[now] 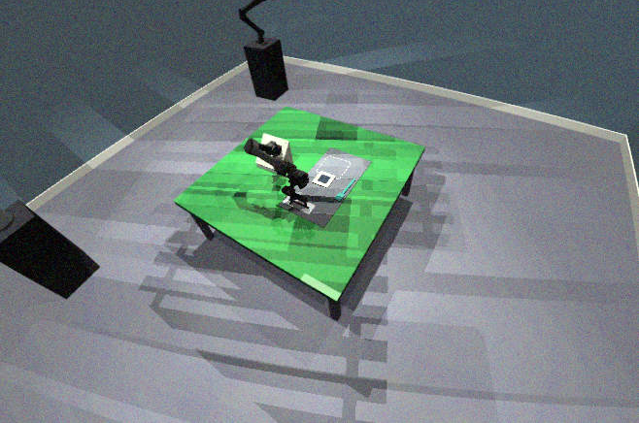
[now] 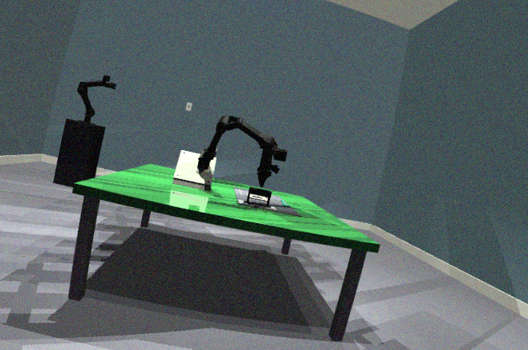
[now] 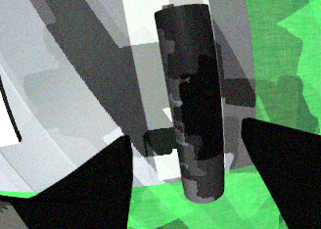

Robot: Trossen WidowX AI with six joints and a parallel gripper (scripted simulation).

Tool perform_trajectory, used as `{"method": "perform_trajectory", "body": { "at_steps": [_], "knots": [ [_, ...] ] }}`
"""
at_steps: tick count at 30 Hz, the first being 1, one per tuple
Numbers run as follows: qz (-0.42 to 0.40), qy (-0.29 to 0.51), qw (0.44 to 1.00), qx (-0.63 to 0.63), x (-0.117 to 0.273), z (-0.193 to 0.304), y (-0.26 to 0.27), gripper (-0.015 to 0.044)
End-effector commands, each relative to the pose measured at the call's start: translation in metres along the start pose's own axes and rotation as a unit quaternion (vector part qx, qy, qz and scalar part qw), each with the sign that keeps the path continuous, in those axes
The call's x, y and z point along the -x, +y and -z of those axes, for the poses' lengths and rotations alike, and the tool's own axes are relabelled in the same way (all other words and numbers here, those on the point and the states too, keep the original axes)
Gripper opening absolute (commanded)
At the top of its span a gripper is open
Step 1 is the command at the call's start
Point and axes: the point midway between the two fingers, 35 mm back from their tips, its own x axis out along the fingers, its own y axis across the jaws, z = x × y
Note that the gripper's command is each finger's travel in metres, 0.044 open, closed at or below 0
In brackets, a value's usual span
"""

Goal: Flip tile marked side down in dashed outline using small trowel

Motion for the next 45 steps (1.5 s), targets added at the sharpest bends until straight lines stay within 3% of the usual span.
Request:
{"method": "perform_trajectory", "body": {
  "at_steps": [1,20,41,45],
  "knots": [
    [0.001,0.007,1.0,0.007,-0.009,0.002,0.001,0.027],
    [0.006,0.015,1.0,0.025,-0.037,0.002,0.001,0.027],
    [0.006,0.015,1.0,0.025,-0.037,0.002,0.001,0.013],
    [0.006,0.015,1.0,0.025,-0.037,0.002,0.001,0.013]
  ]
}}
